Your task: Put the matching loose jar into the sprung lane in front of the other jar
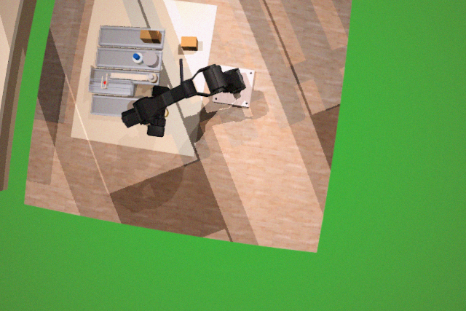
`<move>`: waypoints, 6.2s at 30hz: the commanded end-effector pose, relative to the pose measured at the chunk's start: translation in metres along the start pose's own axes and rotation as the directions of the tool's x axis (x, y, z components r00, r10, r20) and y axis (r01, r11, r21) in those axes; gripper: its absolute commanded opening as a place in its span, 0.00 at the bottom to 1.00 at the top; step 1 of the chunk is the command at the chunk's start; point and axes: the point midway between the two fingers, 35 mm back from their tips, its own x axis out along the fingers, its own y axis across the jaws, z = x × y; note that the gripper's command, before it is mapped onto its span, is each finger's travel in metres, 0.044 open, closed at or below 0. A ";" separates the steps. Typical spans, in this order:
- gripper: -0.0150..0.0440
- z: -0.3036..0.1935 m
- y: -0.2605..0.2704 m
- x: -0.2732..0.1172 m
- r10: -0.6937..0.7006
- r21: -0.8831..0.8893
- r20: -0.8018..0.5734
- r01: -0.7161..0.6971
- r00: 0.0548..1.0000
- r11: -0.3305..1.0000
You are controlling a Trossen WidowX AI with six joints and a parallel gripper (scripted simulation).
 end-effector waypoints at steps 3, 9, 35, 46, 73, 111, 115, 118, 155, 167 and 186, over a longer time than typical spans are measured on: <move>0.25 0.006 0.001 -0.031 0.008 0.003 0.012 -0.008 1.000 1.000; 0.25 0.008 -0.001 -0.060 0.008 0.012 0.014 -0.008 1.000 1.000; 0.25 0.028 -0.110 -0.030 -0.004 -0.032 0.017 0.005 1.000 0.999; 0.25 0.025 -0.139 -0.015 -0.006 -0.045 0.016 0.007 1.000 0.999; 0.25 0.032 -0.139 0.005 -0.006 -0.045 0.016 0.007 1.000 0.999; 0.25 0.046 -0.138 0.004 -0.006 -0.045 0.018 0.007 1.000 0.999; 0.25 0.048 -0.138 0.004 -0.006 -0.045 0.018 0.007 1.000 0.999; 0.25 0.049 -0.138 0.004 -0.006 -0.045 0.018 0.007 1.000 0.999; 0.25 0.063 -0.138 0.002 -0.006 -0.046 0.019 0.007 1.000 0.999; 0.25 0.068 -0.137 0.000 -0.006 -0.046 0.020 0.007 1.000 0.999; 0.25 0.075 -0.137 -0.001 -0.006 -0.046 0.021 0.007 1.000 0.999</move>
